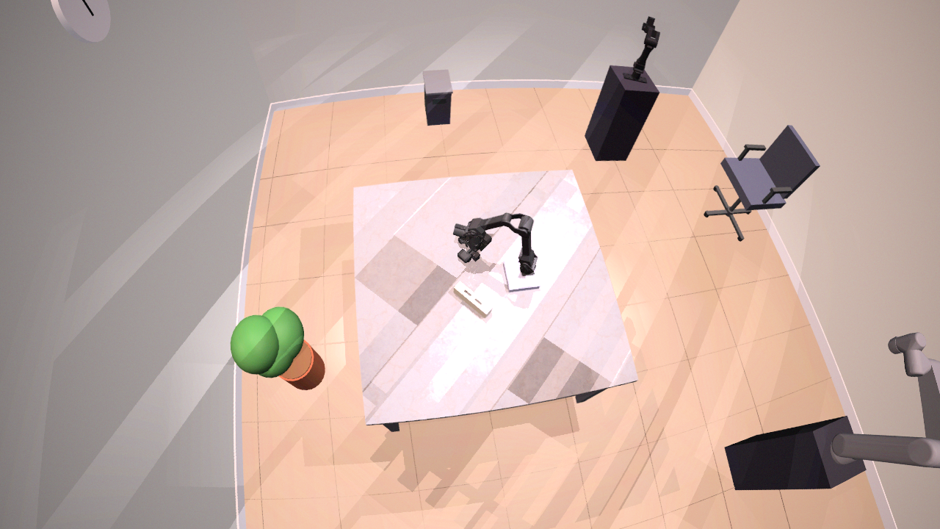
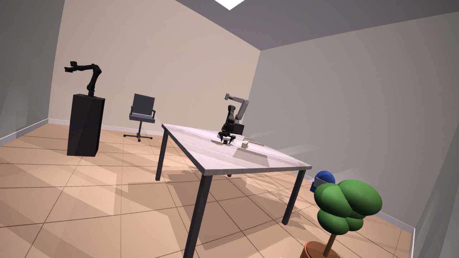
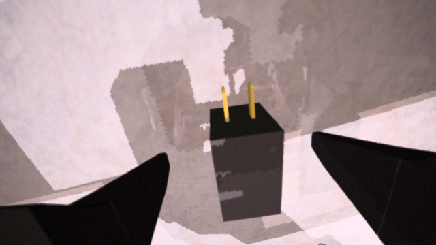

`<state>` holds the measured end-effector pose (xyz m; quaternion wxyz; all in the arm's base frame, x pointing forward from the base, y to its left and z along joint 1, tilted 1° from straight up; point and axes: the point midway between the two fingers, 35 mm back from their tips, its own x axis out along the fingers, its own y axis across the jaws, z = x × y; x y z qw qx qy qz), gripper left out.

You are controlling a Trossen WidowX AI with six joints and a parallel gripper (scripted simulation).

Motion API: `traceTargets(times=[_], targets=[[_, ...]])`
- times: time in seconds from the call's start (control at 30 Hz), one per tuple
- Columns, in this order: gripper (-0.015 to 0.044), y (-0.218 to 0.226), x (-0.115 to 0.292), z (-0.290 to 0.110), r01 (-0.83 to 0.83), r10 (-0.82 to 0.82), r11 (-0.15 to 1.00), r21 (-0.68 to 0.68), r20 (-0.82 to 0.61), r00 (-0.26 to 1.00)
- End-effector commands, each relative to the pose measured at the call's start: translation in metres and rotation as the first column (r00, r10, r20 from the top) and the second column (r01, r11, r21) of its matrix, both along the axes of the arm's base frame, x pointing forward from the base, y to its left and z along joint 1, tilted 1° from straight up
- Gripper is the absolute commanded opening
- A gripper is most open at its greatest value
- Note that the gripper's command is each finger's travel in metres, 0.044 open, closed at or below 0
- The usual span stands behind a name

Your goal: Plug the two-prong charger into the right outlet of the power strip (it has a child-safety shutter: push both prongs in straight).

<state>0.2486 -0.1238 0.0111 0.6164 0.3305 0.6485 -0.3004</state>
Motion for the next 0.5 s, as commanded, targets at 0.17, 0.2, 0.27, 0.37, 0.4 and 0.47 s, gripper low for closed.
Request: traceTargets(times=[0.17,0.2,0.27,0.37,0.4,0.47], targets=[[0.0309,0.0001,-0.0001,-0.0006,0.000,0.000,1.000,0.000,0.000,1.000],[0.0282,0.0001,-0.0001,-0.0006,0.000,0.000,1.000,0.000,0.000,1.000],[0.0230,0.0001,-0.0001,-0.0006,0.000,0.000,1.000,0.000,0.000,1.000],[0.0151,0.0001,-0.0001,-0.0006,0.000,0.000,1.000,0.000,0.000,1.000],[0.0125,0.0001,-0.0001,-0.0006,0.000,0.000,1.000,0.000,0.000,1.000],[0.0092,0.0001,-0.0001,-0.0006,0.000,0.000,1.000,0.000,0.000,1.000]])
